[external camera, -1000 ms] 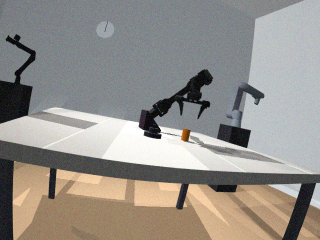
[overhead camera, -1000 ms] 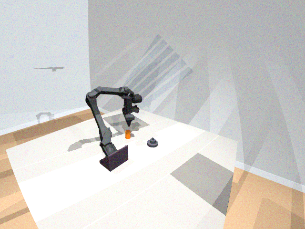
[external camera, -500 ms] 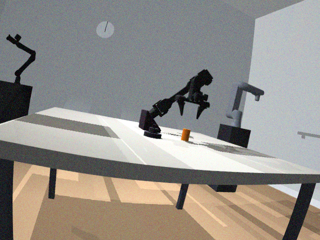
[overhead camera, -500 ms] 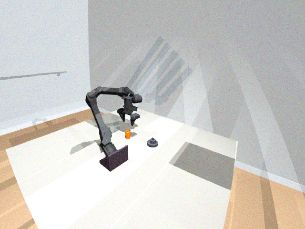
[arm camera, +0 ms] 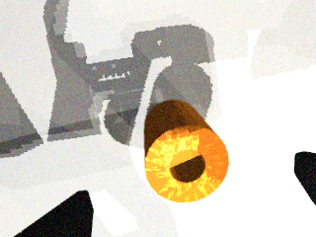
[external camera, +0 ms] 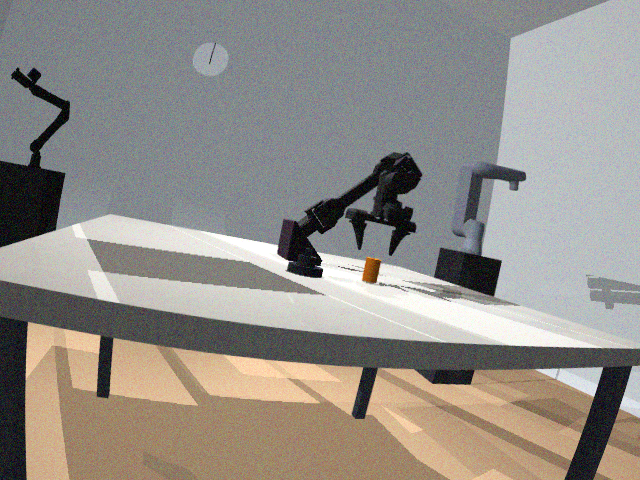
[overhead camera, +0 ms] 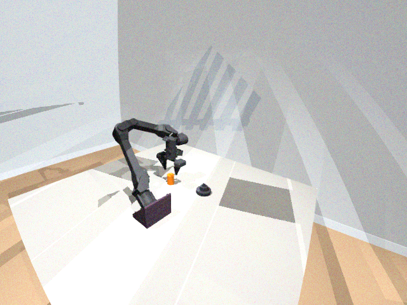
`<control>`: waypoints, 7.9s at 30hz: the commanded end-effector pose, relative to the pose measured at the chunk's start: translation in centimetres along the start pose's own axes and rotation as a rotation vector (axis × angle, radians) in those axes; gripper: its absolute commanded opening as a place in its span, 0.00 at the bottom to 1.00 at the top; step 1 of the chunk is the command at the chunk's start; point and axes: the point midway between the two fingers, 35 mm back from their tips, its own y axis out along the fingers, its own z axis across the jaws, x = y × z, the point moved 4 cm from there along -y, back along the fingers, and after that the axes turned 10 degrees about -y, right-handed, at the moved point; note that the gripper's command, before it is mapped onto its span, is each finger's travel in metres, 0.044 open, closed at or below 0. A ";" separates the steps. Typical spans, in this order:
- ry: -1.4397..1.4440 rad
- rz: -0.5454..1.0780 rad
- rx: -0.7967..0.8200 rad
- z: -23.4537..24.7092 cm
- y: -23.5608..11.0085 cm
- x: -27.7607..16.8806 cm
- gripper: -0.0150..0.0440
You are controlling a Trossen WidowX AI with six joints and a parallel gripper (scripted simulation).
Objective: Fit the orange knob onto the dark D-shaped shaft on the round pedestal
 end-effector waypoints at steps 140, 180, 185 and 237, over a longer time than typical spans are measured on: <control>0.006 -0.003 -0.010 -16.6 -3.3 2.9 0.25; -0.004 -0.005 -0.005 -20.4 0.6 2.9 0.25; -0.004 -0.005 -0.005 -20.4 0.7 2.9 0.25; -0.382 -0.004 -0.006 -20.6 0.2 2.8 0.25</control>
